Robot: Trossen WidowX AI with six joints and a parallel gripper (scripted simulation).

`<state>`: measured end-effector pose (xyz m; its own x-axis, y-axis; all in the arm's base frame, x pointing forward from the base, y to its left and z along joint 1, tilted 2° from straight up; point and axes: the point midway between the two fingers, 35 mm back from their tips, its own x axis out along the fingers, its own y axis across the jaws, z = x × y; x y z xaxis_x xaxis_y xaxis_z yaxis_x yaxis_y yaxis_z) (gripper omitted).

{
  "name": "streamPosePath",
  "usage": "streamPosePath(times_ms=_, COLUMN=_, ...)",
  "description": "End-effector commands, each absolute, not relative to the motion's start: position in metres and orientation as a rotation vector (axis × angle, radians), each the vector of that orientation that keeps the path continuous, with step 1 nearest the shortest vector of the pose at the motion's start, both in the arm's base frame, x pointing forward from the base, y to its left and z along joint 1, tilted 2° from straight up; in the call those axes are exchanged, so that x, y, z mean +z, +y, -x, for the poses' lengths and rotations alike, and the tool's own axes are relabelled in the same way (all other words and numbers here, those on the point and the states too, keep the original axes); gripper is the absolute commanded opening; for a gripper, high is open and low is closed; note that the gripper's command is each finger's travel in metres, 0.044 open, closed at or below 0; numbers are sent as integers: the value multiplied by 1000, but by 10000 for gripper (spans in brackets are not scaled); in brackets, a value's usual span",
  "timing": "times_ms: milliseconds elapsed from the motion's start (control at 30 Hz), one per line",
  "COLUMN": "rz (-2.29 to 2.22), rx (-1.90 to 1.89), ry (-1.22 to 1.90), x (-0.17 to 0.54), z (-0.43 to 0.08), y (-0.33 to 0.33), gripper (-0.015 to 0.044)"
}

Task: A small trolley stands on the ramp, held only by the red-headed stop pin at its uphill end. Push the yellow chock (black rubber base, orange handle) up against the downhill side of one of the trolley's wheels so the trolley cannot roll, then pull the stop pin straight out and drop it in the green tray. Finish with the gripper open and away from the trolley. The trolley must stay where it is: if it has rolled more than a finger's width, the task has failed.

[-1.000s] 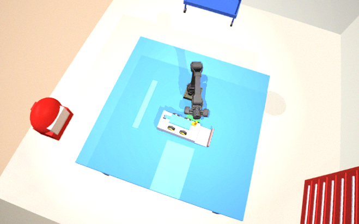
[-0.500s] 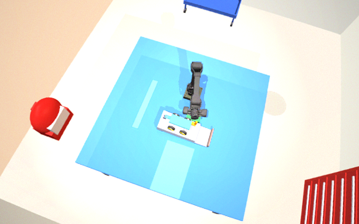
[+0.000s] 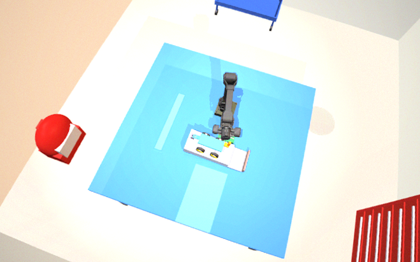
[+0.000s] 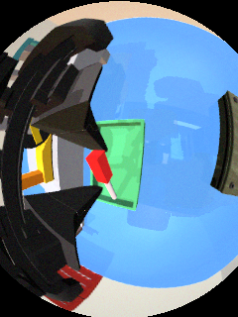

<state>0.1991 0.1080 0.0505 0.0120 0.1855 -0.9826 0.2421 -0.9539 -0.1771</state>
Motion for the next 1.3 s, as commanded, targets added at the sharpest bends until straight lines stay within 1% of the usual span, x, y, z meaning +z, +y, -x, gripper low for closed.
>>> streamPosePath(times_ms=0, rz=-2200, rx=-2133, ry=475, x=48, z=-199, y=107, gripper=190)
streamPosePath(times_ms=767, rz=-2200, rx=-2133, ry=474, x=38, z=-201, y=96, gripper=190)
streamPosePath(times_ms=933, rz=-2207, rx=-2126, ry=466, x=41, z=-203, y=96, gripper=321)
streamPosePath(times_ms=967, rz=-2207, rx=-2126, ry=466, x=41, z=-203, y=96, gripper=340)
streamPosePath(times_ms=1133, rz=-2206, rx=-2127, ry=466, x=41, z=-203, y=96, gripper=340)
streamPosePath(times_ms=1267, rz=-2201, rx=-2131, ry=472, x=57, z=-201, y=95, gripper=340)
